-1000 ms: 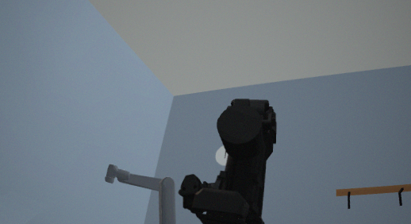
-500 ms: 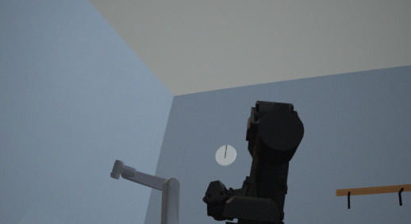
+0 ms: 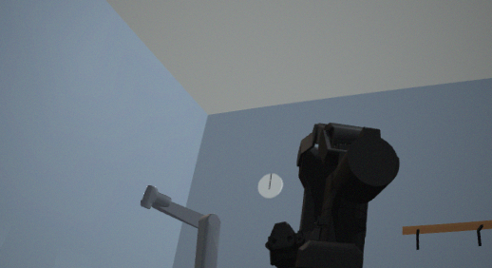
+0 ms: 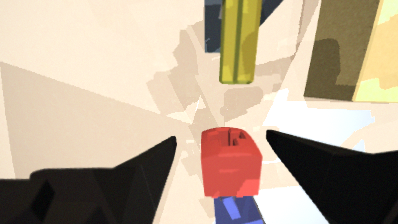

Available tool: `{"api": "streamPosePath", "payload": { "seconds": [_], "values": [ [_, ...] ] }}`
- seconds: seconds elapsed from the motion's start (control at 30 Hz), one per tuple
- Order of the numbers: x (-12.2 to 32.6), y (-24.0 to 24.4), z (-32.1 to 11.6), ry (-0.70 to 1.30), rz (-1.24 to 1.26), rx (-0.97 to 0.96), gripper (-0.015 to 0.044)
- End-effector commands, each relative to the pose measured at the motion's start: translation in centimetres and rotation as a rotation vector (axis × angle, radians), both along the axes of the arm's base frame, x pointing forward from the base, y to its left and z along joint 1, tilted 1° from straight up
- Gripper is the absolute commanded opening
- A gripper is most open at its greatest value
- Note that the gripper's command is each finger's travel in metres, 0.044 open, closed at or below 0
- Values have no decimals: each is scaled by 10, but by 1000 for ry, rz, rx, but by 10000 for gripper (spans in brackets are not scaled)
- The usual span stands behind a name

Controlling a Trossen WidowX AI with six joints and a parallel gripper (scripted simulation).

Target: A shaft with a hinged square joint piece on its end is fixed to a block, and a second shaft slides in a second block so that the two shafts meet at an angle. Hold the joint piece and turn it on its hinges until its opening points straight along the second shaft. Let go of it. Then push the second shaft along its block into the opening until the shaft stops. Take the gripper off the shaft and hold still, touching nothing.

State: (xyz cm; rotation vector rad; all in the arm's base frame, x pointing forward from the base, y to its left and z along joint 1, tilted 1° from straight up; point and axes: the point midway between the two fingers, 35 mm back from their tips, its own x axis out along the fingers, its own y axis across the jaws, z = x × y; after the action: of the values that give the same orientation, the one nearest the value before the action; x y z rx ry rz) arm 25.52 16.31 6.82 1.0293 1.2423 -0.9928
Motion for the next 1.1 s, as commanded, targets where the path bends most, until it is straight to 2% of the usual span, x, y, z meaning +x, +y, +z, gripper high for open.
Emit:
{"api": "streamPosePath", "payload": {
  "seconds": [0.0,0.33,0.67,1.07],
  "values": [
    [-1,-1,-10,8,-6,-9,440],
    [0,-2,-24,8,-6,-9,440],
    [0,-2,-24,8,-6,-9,182],
    [0,-2,-24,8,-6,-9,182]
  ]
}}
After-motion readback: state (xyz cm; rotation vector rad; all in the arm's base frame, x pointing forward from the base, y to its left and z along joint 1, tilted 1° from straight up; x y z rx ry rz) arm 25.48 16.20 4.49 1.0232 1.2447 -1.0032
